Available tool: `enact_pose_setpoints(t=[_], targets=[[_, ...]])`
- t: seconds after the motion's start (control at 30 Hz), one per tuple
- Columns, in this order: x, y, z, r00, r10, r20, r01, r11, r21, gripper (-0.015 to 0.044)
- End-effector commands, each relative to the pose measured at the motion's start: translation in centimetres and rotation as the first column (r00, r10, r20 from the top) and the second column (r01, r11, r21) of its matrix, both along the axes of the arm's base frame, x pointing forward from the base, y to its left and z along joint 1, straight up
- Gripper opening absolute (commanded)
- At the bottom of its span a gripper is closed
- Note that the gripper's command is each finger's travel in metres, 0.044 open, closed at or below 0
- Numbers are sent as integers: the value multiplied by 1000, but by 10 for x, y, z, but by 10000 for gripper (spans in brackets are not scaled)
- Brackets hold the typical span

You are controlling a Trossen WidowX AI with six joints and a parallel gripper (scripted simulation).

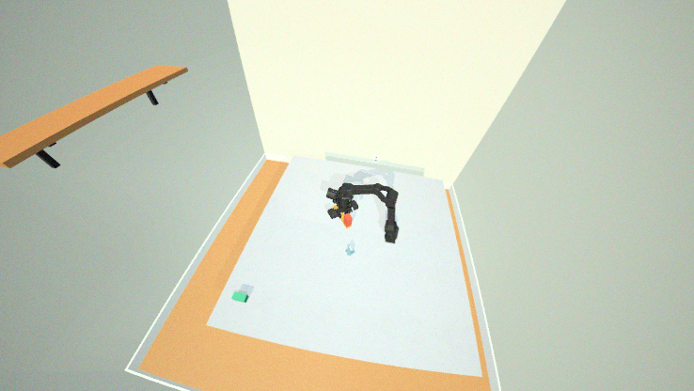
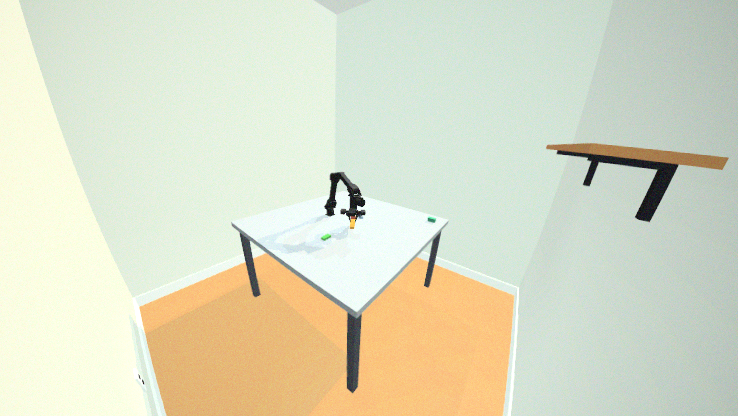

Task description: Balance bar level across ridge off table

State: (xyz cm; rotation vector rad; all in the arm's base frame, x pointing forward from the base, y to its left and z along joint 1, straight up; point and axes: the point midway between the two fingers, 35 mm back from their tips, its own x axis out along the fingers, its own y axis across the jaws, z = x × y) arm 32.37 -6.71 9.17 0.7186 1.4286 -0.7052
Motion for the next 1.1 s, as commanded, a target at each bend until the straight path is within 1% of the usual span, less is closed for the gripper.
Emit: enact_pose_setpoints(t=[0.0,0.57,0.8,1.07], targets=[[0,0,12,1000,4,6,-3,1000,-3,0],[-5,1,51,1000,1,6,-1,1000,-4,0],[-6,26,52,983,-183,6,182,983,4,0],[-11,57,52,914,-406,3,406,914,13,0]])
